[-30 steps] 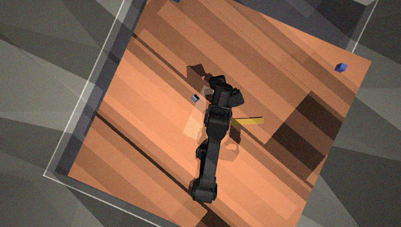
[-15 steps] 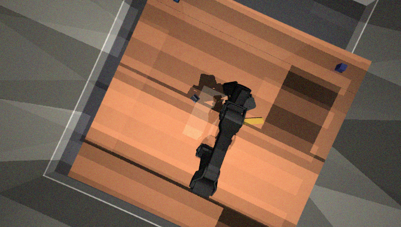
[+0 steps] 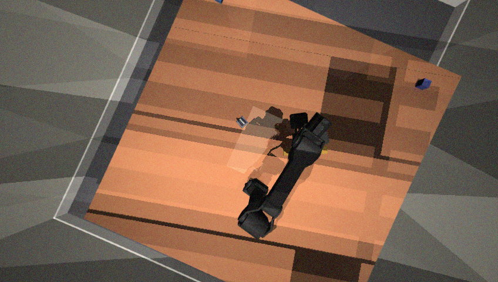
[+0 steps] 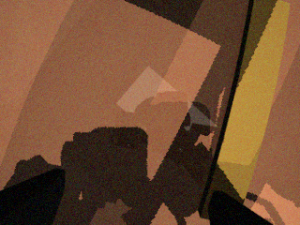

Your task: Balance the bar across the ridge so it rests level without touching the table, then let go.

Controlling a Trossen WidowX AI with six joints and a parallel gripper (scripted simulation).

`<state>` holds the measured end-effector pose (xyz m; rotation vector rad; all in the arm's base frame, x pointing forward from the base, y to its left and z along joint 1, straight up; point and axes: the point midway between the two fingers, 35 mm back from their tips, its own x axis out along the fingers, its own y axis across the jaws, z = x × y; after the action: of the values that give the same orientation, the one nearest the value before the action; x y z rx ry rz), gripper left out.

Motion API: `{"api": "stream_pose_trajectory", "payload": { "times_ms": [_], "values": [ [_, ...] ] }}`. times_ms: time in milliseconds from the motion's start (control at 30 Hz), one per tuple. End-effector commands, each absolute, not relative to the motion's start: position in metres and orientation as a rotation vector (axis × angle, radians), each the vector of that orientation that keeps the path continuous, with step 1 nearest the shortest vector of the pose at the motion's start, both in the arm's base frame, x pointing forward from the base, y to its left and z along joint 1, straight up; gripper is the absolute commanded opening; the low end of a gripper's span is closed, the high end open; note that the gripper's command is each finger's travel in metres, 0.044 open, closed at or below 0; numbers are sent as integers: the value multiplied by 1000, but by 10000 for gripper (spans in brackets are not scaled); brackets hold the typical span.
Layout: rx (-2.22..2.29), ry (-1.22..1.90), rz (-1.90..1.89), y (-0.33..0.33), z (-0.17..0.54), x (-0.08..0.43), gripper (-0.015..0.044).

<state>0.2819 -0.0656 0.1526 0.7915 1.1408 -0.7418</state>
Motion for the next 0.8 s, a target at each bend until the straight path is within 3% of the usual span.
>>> {"api": "stream_pose_trajectory", "payload": {
  "times_ms": [0, 767],
  "values": [
    [794, 1197, -769, -78, 143, 275, 315],
    [851, 1370, -848, -122, 96, 240, 315]
  ]
}}
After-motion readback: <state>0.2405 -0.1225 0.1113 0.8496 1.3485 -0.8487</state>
